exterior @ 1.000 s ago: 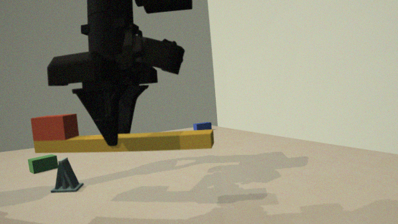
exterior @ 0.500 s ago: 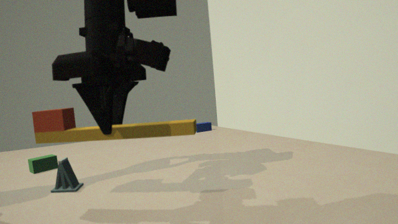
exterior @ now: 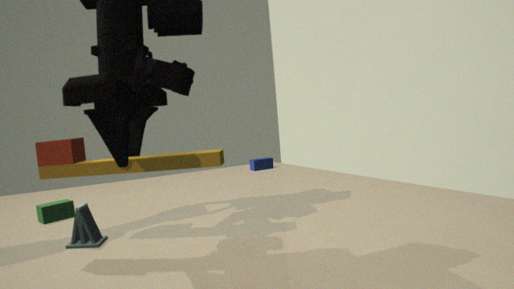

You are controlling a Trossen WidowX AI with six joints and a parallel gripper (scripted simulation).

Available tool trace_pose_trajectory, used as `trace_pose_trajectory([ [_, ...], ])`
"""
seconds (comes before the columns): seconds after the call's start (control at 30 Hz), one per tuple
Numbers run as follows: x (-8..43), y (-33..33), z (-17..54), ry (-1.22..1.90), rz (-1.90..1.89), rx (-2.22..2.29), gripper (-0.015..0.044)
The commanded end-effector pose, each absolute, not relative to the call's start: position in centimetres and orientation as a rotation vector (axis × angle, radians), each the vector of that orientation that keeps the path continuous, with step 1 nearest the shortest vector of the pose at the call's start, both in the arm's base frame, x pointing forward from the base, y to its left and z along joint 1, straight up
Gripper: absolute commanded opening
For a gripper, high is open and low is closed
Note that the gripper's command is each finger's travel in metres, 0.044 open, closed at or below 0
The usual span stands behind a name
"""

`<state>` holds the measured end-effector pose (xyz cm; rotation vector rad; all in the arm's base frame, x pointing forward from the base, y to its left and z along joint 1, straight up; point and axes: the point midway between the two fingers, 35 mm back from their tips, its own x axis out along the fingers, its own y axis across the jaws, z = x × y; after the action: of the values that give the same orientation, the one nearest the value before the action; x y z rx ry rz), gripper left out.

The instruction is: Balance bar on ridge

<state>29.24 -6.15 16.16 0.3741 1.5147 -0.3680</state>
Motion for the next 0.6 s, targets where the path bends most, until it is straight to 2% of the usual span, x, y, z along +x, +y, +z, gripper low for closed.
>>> trace_pose_trajectory([
  [0.0, 28.6, -4.8, 16.3, 1.51, -0.359, 0.362, 0.0],
  [0.57, 25.7, 1.1, 15.9, 1.522, -0.301, 0.311, 0.0],
])
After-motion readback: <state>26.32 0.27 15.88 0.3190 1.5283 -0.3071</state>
